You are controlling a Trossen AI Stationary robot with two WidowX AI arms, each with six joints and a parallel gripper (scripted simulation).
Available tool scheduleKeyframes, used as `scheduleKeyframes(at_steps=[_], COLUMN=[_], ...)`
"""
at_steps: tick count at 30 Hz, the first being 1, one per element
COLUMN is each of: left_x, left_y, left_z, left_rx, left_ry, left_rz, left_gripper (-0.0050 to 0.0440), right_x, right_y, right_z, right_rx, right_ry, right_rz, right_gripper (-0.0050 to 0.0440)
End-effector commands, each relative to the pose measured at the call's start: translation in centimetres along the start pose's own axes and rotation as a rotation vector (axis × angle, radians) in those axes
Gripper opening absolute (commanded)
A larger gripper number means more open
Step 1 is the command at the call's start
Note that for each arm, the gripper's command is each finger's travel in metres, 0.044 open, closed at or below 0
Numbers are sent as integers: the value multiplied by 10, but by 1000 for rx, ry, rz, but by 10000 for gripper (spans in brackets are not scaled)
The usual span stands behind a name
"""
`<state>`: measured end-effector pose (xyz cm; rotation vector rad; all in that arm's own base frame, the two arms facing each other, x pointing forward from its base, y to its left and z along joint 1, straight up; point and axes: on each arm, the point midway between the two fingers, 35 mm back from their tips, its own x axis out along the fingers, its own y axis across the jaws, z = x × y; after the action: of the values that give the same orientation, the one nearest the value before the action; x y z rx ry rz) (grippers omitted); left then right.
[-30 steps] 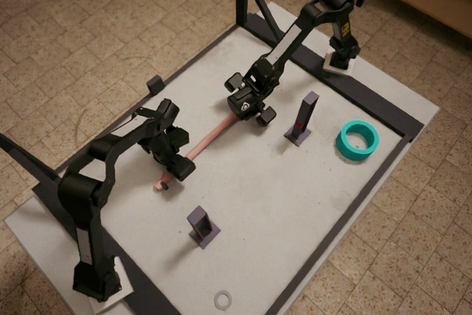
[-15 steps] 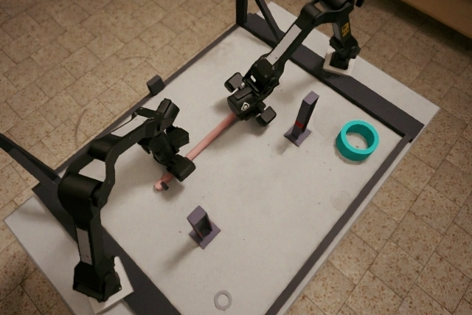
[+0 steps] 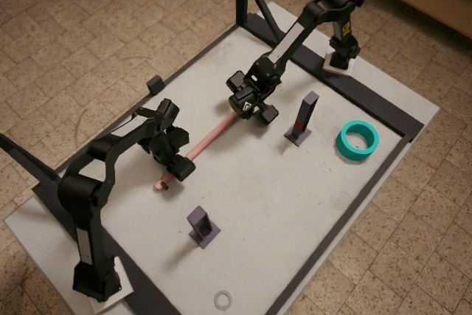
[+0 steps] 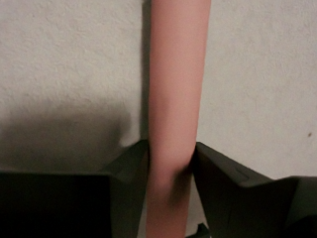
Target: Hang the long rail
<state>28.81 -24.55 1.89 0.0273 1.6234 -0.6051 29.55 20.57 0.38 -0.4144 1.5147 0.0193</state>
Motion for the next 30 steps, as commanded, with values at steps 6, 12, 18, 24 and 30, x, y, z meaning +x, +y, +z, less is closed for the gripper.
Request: scheduleKeyframes(at_steps=[6,12,18,24,30], left_x=[-58,-37,-26,-21,-15], left_y=[-6,-13,-28,-34,-28], left_z=[9,11,12,9,4], left_rx=[23,-14,-25,-13,-12], left_ry=[-73,-38,-53,-49,-33], left_rz=[-9,151,364,449,469], left_gripper=[416,272,225,225,225], right_x=[-9,-9,-9,-9,-9], right_y=[-1,-1,-1,-1,-1], right_z=[4,4,4,4,4], right_rx=[6,6,6,6,6], right_ry=[-23,-23,-23,-23,-23], right_rz=[9,9,9,9,9], right_gripper=[-50,-50,-50,-50,-50])
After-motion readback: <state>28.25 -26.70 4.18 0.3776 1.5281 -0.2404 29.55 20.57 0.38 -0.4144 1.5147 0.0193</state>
